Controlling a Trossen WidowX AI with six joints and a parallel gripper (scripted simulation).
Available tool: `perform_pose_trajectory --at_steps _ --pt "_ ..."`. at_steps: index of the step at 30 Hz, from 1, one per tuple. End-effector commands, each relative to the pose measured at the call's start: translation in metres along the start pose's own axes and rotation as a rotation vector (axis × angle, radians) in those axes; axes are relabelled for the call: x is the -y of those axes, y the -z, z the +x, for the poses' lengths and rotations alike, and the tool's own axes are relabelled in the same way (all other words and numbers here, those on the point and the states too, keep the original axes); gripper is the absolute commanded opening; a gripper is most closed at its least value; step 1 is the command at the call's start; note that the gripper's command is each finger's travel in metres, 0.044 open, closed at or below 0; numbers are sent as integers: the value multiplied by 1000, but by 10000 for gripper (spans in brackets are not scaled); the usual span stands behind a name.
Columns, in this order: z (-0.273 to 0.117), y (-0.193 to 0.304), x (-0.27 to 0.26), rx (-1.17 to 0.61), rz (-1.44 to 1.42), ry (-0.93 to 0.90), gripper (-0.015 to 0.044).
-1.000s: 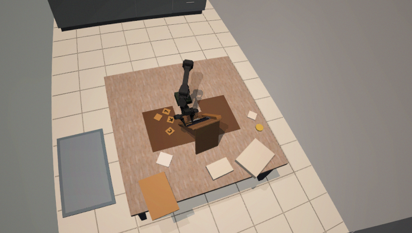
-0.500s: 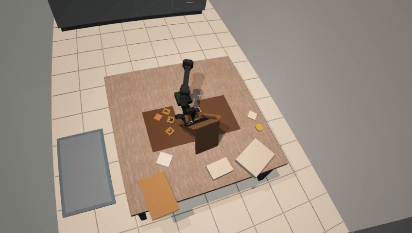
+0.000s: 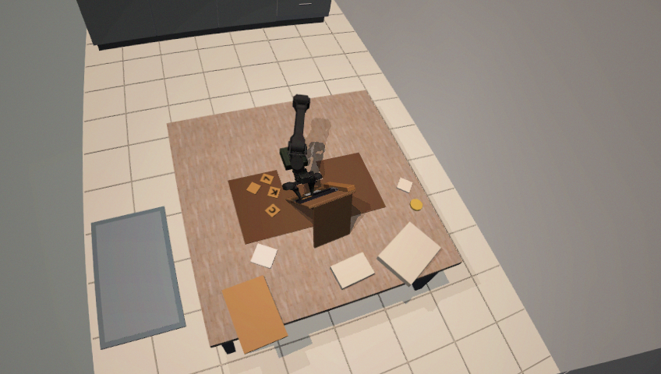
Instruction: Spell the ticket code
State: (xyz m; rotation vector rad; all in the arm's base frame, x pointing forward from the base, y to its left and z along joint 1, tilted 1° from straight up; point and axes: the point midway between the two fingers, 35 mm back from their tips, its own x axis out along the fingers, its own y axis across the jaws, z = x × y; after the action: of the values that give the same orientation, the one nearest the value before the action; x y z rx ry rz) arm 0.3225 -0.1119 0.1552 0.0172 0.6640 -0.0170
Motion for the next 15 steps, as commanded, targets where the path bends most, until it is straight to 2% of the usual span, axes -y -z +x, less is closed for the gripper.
perform_pose_trajectory --at_steps 1,15 --pt "0 1 -3 -1 6 3 0" --pt "0 1 -11 -1 6 3 0"
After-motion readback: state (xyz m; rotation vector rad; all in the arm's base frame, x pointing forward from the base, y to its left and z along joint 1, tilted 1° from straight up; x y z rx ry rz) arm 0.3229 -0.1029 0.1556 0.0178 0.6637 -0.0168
